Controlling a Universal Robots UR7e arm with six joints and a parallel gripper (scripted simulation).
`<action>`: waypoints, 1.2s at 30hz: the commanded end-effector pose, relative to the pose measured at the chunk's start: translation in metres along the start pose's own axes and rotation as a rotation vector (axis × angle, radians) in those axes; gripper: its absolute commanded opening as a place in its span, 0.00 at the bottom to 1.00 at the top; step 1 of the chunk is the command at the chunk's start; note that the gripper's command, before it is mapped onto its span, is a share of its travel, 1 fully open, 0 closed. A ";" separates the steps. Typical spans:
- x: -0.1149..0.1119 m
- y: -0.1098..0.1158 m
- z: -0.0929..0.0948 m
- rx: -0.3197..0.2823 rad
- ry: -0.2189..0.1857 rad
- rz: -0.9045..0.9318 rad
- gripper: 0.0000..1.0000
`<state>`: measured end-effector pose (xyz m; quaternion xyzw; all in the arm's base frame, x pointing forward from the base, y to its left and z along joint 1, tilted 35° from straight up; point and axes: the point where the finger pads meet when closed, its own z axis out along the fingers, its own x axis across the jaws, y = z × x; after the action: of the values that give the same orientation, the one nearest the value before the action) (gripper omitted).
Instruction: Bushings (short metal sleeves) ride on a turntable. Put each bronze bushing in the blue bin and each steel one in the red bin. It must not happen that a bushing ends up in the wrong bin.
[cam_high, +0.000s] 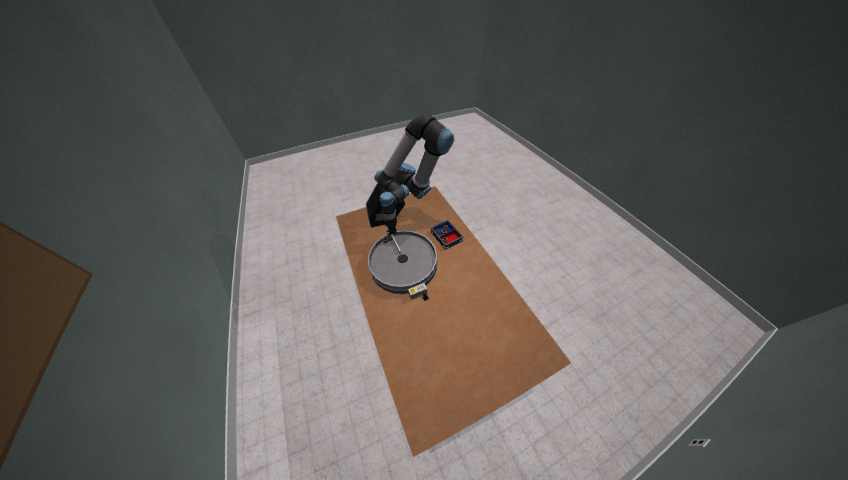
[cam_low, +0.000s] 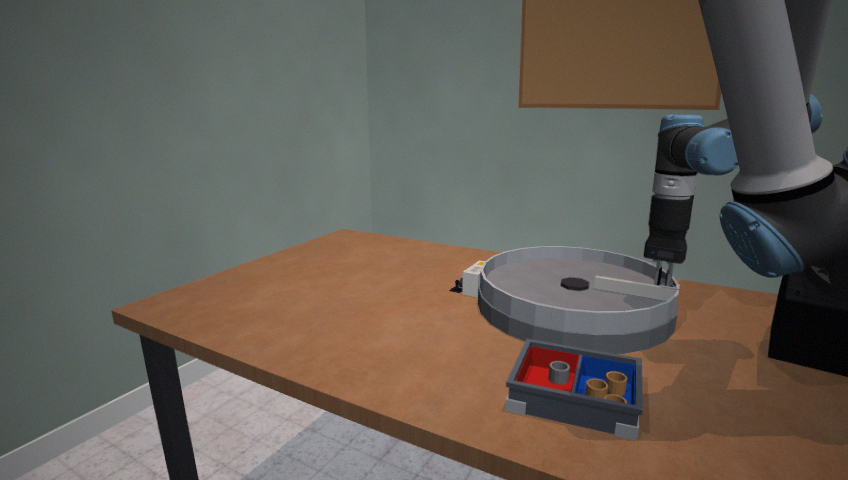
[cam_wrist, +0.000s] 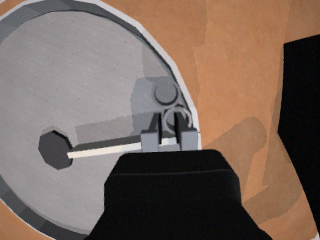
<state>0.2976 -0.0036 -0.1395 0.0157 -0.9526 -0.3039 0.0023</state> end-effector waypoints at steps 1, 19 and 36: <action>0.000 0.000 0.002 0.001 -0.001 0.000 0.40; 0.000 0.000 0.016 0.001 -0.001 0.000 0.40; 0.000 0.000 0.023 0.001 -0.001 0.000 0.40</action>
<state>0.2974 0.0095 -0.1582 0.0157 -0.9526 -0.3038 0.0022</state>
